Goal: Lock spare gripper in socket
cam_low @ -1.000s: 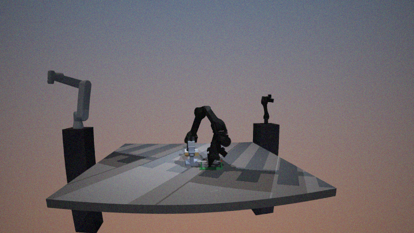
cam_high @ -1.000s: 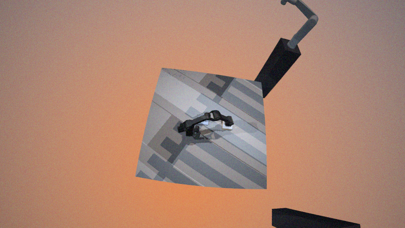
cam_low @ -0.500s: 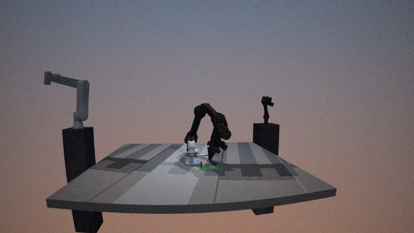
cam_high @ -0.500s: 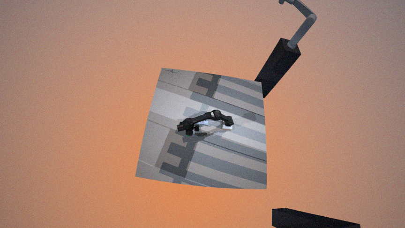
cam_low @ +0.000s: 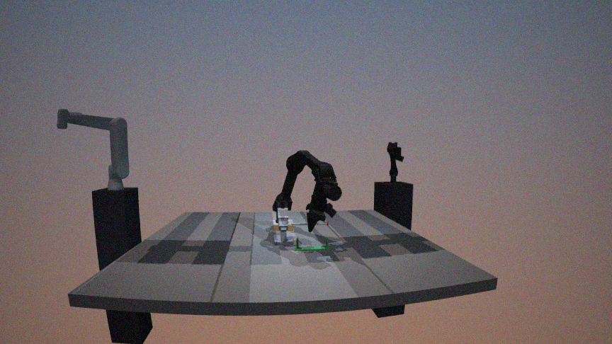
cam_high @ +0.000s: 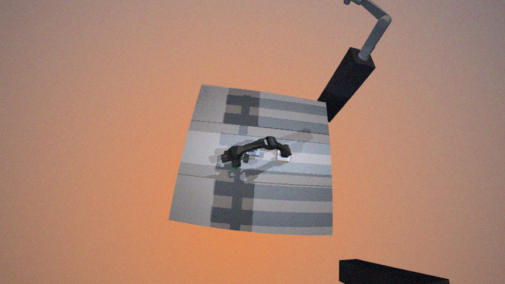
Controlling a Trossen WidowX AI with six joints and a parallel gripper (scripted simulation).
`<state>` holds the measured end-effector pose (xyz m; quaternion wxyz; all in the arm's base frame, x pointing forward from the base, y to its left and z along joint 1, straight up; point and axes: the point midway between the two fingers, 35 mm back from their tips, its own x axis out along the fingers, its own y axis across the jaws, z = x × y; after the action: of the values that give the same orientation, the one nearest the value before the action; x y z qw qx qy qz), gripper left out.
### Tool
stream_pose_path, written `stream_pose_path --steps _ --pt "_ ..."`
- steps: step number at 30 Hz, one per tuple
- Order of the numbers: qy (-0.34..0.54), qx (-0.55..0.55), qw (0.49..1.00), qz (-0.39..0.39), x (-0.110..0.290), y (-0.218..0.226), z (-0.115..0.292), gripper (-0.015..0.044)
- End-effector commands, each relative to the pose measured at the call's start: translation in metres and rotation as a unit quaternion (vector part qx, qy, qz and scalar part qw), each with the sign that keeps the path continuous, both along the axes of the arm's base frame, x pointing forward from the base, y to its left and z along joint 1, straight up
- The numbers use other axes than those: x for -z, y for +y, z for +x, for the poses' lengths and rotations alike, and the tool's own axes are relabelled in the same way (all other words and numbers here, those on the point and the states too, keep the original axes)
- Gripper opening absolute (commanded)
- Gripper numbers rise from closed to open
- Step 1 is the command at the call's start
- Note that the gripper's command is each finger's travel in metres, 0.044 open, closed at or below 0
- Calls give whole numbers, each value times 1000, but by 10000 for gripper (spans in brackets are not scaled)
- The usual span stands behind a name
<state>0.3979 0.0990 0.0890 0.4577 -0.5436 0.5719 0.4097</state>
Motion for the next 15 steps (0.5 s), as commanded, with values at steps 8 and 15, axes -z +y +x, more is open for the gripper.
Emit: stream_pose_path --steps 8,15 --pt "-1 -10 1000 1 -3 2 -6 0" --pt "0 -14 1000 1 -8 5 -25 0"
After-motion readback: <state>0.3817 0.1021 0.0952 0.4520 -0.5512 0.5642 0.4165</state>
